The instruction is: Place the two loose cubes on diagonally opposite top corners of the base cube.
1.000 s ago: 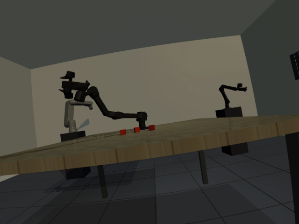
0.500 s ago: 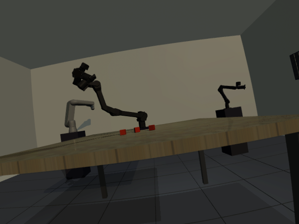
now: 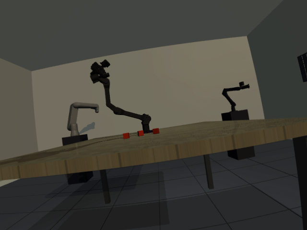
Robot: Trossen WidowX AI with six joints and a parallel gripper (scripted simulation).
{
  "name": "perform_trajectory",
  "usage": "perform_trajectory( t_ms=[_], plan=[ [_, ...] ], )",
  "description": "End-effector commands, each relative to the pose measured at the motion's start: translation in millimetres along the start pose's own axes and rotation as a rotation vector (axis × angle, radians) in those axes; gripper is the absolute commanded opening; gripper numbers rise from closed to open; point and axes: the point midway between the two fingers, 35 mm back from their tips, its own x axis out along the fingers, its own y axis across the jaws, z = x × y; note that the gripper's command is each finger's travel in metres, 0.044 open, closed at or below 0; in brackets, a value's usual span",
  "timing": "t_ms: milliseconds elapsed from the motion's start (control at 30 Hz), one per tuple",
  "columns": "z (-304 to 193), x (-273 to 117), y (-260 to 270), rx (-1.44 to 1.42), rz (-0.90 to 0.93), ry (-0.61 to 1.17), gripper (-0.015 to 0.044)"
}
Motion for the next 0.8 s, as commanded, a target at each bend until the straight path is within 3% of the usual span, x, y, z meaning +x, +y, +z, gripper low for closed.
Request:
perform_trajectory(
  t_ms=[0,367,767],
  plan=[
    [-36.1,16.3,-52.5,0.029,-0.151,0.058,0.0265],
    [-112.7,15.8,-179.2,0.058,-0.537,0.17,0.0265],
    [-162.8,-47.1,-308.7,0.053,-0.986,0.222,0.0265]
  ],
)
